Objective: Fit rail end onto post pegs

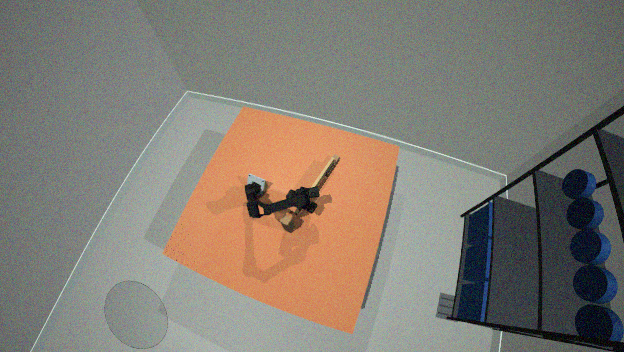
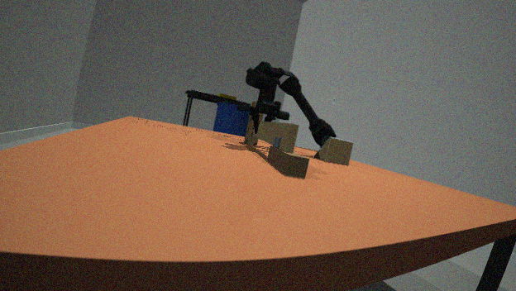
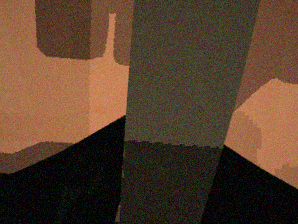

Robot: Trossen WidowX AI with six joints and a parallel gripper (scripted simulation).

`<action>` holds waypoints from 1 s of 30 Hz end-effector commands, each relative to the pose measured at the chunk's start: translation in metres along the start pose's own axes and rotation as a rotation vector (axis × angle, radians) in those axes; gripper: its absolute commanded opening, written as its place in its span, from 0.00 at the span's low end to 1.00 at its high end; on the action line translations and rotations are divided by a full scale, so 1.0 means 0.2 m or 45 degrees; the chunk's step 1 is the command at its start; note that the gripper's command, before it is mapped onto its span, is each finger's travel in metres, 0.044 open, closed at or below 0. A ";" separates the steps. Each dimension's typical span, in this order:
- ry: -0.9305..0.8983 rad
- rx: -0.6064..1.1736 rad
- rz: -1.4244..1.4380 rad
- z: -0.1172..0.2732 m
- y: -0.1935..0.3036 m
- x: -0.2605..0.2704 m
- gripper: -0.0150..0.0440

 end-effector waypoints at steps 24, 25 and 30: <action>-0.001 -0.004 0.002 0.01 0.01 0.00 0.25; -0.001 -0.004 0.002 0.01 0.01 0.00 0.25; -0.001 -0.004 0.002 0.01 0.02 0.00 0.25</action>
Point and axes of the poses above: the point midway between the two fingers, 35 mm back from their tips, its own z axis back along the fingers, its own x axis across the jaws, y = z × x, the point moved 4 cm from there along z, back along the fingers, and after that the axes turned 12 degrees about -z, right-handed, at the moved point
